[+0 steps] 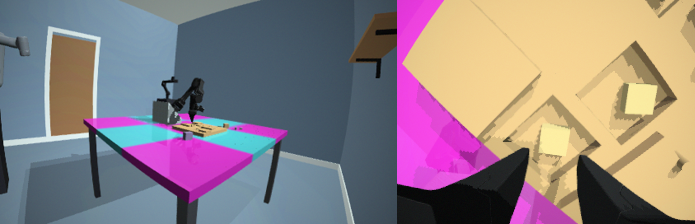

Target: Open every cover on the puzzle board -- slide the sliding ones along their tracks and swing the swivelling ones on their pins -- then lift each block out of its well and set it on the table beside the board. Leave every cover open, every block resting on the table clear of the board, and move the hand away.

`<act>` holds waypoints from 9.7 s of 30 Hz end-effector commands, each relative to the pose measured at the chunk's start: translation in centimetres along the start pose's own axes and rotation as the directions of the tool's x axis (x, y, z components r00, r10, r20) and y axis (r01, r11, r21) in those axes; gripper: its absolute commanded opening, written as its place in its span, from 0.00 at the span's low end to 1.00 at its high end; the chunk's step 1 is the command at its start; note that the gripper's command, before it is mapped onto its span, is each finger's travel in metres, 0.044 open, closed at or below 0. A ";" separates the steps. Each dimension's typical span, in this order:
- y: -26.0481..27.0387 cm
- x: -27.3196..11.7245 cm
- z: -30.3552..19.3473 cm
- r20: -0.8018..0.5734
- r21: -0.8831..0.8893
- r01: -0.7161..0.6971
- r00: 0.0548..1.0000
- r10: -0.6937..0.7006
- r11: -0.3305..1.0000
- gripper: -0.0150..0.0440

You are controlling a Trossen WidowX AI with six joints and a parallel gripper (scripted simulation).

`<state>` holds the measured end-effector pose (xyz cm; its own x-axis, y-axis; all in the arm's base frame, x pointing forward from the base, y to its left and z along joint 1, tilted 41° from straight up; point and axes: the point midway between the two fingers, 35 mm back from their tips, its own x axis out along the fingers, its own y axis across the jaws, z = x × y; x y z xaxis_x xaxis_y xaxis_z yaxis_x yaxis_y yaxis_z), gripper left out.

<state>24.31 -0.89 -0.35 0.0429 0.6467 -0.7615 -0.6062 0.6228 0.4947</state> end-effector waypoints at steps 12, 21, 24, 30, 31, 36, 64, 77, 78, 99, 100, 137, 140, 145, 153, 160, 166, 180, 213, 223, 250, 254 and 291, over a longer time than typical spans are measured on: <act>0.1 1.5 0.0 0.003 0.006 -0.005 1.000 0.005 1.000 0.50; 0.1 1.8 0.0 0.003 0.006 -0.005 1.000 0.005 1.000 0.50; 0.1 2.1 0.0 0.003 0.006 -0.005 1.000 0.005 1.000 0.50; 0.1 2.6 0.0 0.004 0.006 -0.005 1.000 0.005 1.000 0.50; 0.1 2.7 0.0 0.004 0.006 -0.005 1.000 0.005 1.000 0.50; 0.0 2.6 0.0 0.001 -0.001 -0.001 1.000 0.001 1.000 0.47; -0.1 0.7 0.0 0.001 0.002 -0.001 1.000 0.001 1.000 0.39; -0.1 -1.0 0.0 0.001 0.005 -0.002 1.000 0.002 1.000 0.39; -0.1 -1.1 0.0 0.001 0.005 -0.002 1.000 0.002 1.000 0.39; -0.2 -5.6 -0.1 0.000 0.007 -0.002 1.000 0.002 1.000 0.39; -0.2 -5.9 -0.1 0.000 0.007 -0.002 1.000 0.002 1.000 0.39; 4.6 -7.0 9.7 -0.010 0.009 0.021 1.000 -0.021 1.000 0.39; 5.3 -7.0 10.6 -0.009 0.008 0.020 1.000 -0.020 1.000 0.39; 6.6 -7.0 11.9 -0.005 0.007 0.017 1.000 -0.017 1.000 0.39; 8.9 -7.0 14.0 0.001 0.006 0.008 1.000 -0.008 1.000 0.39; 11.1 -7.1 15.6 0.008 0.004 -0.004 1.000 0.004 1.000 0.39; 11.9 -7.0 16.1 0.010 0.003 -0.009 1.000 0.009 1.000 0.39; 11.7 -4.7 16.4 0.009 0.002 -0.007 1.000 0.006 1.000 0.39; 11.7 0.7 16.5 0.011 0.002 -0.008 1.000 0.008 1.000 0.39; 11.9 2.2 16.4 0.013 0.002 -0.010 1.000 0.010 1.000 0.39; 12.0 2.2 16.4 0.016 -0.003 -0.014 1.000 0.014 1.000 1.00; 11.9 0.9 16.5 0.014 -0.001 -0.011 1.000 0.011 1.000 1.00; 2.6 -4.2 11.8 -0.006 -0.042 0.016 1.000 -0.017 0.999 0.25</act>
<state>31.82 4.51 10.25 0.0518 0.6380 -0.7683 -0.6305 0.6175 0.4703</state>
